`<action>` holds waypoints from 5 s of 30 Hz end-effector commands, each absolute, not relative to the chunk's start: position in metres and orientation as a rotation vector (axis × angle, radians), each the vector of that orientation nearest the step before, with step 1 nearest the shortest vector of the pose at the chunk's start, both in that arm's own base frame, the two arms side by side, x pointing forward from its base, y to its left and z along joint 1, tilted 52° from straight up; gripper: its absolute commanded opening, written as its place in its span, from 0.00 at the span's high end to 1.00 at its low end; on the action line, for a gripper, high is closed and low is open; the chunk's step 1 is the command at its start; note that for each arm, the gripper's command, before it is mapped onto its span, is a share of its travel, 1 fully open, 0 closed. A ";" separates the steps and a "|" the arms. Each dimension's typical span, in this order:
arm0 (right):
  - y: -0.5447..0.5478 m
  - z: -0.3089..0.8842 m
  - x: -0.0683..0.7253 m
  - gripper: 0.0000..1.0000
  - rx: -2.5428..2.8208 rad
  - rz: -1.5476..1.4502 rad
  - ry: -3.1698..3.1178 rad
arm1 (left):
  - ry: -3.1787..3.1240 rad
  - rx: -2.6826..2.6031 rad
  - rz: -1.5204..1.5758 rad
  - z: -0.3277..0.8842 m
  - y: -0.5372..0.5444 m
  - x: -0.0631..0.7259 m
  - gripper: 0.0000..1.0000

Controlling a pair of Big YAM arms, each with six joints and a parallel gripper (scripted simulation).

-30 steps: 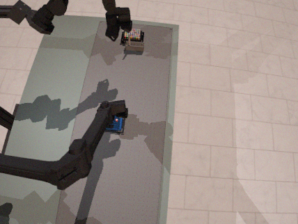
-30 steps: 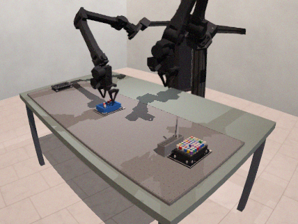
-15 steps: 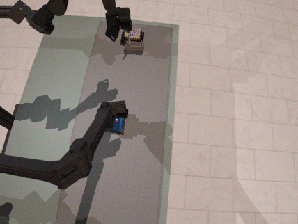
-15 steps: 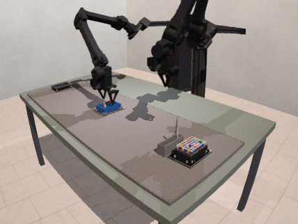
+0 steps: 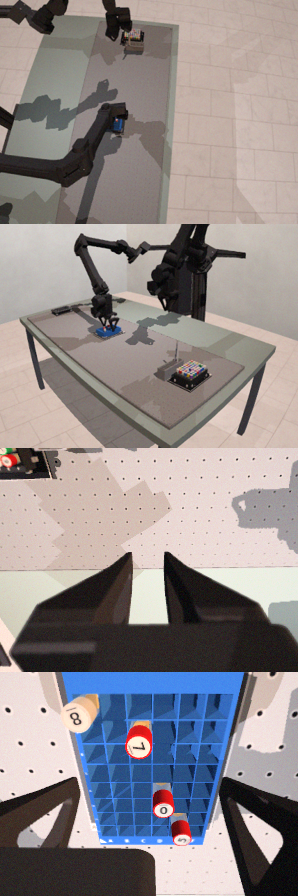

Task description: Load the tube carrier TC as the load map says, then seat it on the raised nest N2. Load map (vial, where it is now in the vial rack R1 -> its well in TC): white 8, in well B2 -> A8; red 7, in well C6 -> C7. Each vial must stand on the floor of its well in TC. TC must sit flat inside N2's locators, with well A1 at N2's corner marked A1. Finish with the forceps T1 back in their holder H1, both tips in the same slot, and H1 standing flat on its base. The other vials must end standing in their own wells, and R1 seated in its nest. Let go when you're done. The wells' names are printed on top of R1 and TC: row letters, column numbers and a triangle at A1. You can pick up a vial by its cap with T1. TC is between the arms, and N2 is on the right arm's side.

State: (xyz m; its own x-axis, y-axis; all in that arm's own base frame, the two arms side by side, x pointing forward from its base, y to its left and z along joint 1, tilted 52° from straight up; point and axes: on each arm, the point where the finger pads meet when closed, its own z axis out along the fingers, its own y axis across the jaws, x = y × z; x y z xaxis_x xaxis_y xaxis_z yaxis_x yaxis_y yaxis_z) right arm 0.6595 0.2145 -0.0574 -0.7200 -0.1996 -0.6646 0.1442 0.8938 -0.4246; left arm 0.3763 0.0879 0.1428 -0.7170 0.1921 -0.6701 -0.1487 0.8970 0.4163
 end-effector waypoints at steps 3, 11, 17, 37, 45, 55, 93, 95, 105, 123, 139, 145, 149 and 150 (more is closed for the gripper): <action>0.203 -0.061 0.677 0.00 -0.033 -0.594 2.293 | 2.284 0.018 0.579 0.149 0.089 0.379 0.77; 0.209 -0.068 0.680 0.00 -0.051 -0.586 2.291 | 2.284 0.018 0.579 0.149 0.089 0.379 0.77; 0.208 -0.055 0.684 0.00 -0.040 -0.580 2.280 | 2.284 0.018 0.579 0.149 0.089 0.379 0.77; 0.211 -0.061 0.677 0.10 -0.045 -0.582 2.289 | 2.284 0.018 0.579 0.149 0.089 0.379 0.77; 0.211 -0.061 0.677 0.13 -0.045 -0.582 2.289 | 2.284 0.018 0.579 0.149 0.089 0.379 0.77; 0.211 -0.061 0.677 0.40 -0.045 -0.582 2.289 | 2.284 0.018 0.579 0.149 0.089 0.379 0.77; 0.211 -0.061 0.677 1.00 -0.045 -0.582 2.289 | 2.284 0.018 0.579 0.149 0.089 0.379 0.77; 0.211 -0.061 0.677 1.00 -0.045 -0.582 2.289 | 2.284 0.018 0.579 0.149 0.089 0.379 0.77; 0.222 -0.050 0.670 1.00 -0.062 -0.571 2.280 | 2.284 0.018 0.579 0.149 0.089 0.379 0.77; 0.226 -0.045 0.661 1.00 -0.050 -0.569 2.284 | 2.284 0.018 0.579 0.149 0.089 0.379 0.77; 0.227 -0.040 0.654 1.00 -0.047 -0.571 2.285 | 2.284 0.018 0.579 0.149 0.089 0.379 0.77; 0.235 -0.037 0.650 1.00 -0.056 -0.566 2.283 | 2.284 0.018 0.579 0.149 0.089 0.379 0.77; 0.225 -0.047 0.650 1.00 -0.046 -0.581 2.294 | 2.284 0.018 0.579 0.149 0.089 0.379 0.77; 0.226 -0.042 0.650 1.00 -0.043 -0.576 2.288 | 2.284 0.018 0.579 0.149 0.089 0.379 0.77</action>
